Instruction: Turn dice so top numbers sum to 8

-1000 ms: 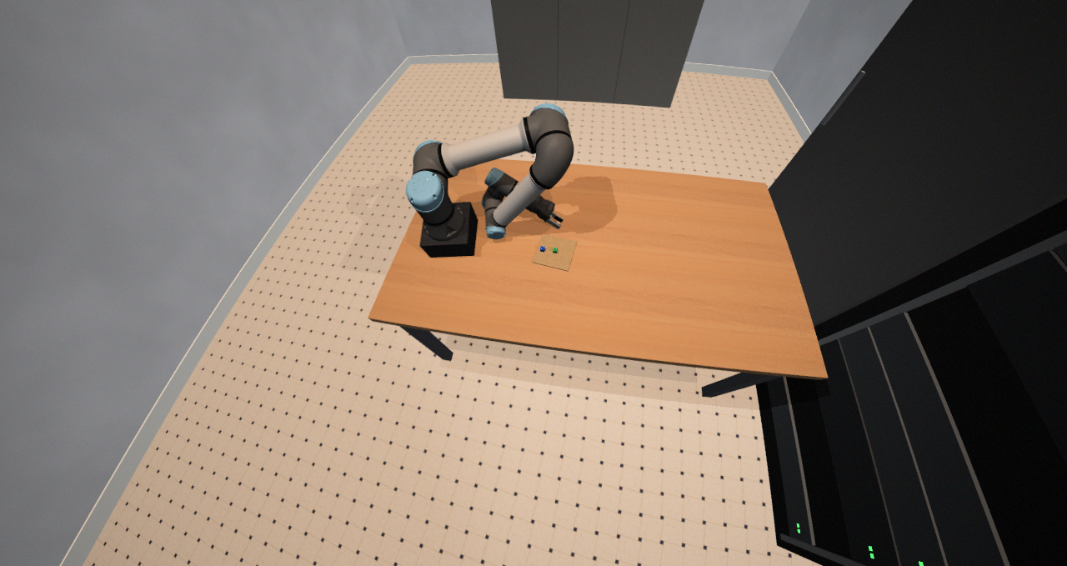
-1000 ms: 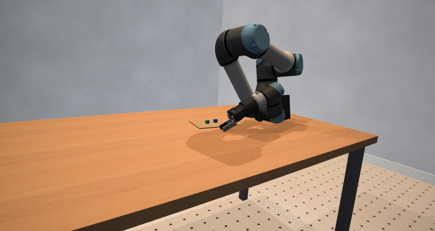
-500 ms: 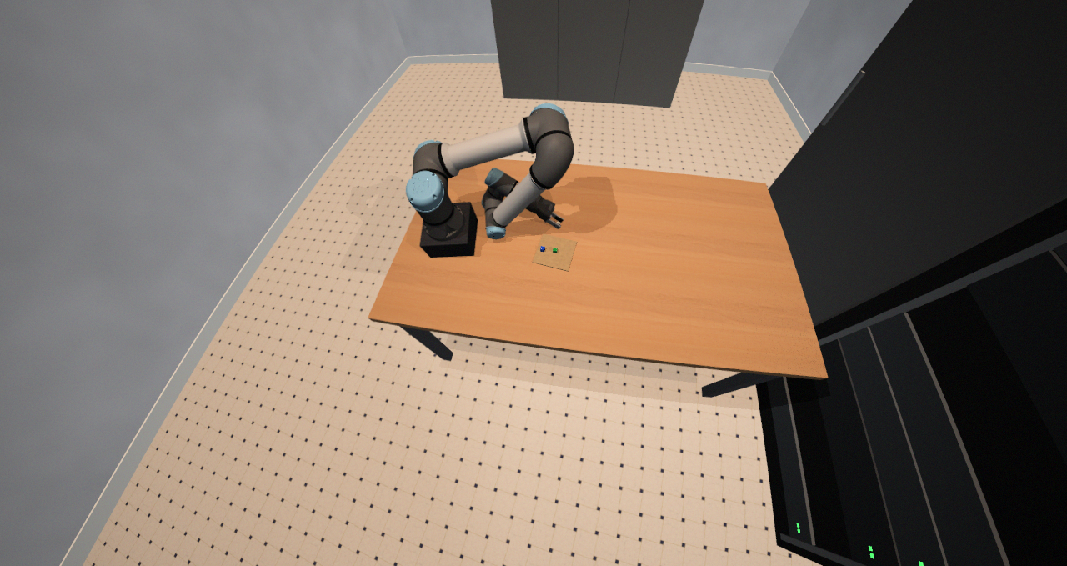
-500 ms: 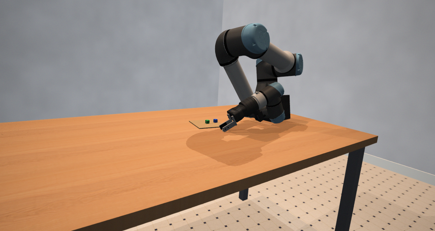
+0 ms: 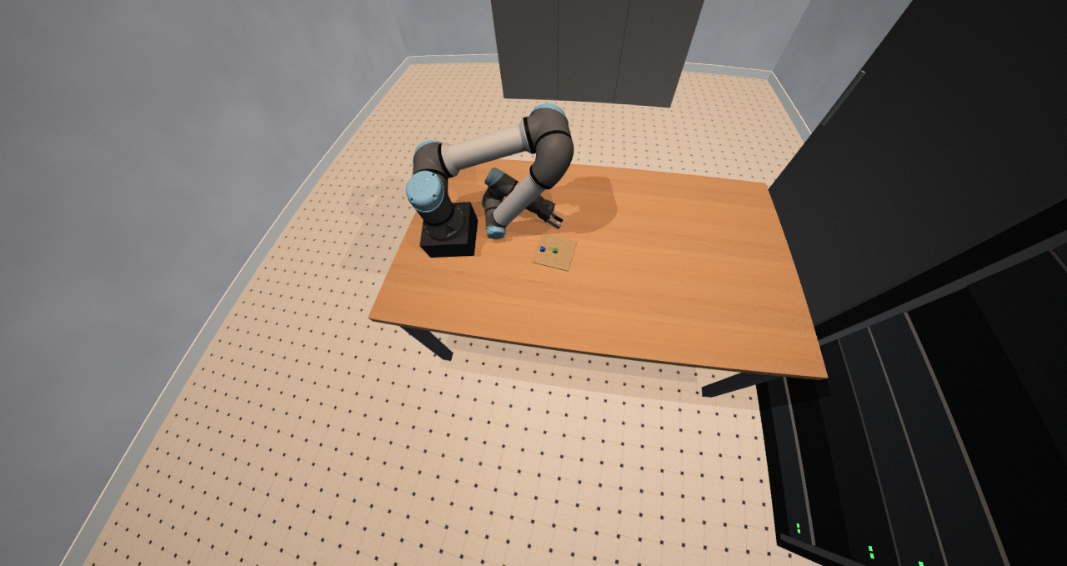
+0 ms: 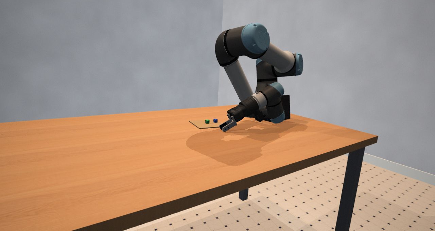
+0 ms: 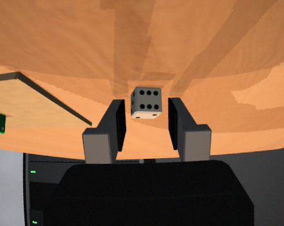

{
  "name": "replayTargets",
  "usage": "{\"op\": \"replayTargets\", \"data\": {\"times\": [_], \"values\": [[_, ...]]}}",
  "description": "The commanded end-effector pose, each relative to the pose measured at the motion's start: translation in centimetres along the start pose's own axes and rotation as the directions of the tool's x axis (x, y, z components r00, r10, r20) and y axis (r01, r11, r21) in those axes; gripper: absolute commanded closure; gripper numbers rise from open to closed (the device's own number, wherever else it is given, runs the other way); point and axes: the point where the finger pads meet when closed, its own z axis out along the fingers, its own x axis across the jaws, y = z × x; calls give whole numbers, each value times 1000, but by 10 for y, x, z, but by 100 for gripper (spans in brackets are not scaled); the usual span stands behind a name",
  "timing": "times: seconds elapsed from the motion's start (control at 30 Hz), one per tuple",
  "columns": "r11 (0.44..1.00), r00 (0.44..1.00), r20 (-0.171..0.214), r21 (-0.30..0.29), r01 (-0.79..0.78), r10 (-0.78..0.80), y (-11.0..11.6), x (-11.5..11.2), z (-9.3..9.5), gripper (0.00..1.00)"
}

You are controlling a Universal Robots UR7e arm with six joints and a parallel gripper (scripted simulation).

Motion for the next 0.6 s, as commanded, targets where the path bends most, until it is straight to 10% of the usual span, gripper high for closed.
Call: {"op": "replayTargets", "data": {"times": [0.0, 0.57], "values": [[1000, 1000, 0, -1, -1, 1, 0, 0, 0, 36], [1000, 1000, 0, -1, -1, 1, 0, 0, -23, 36]]}}
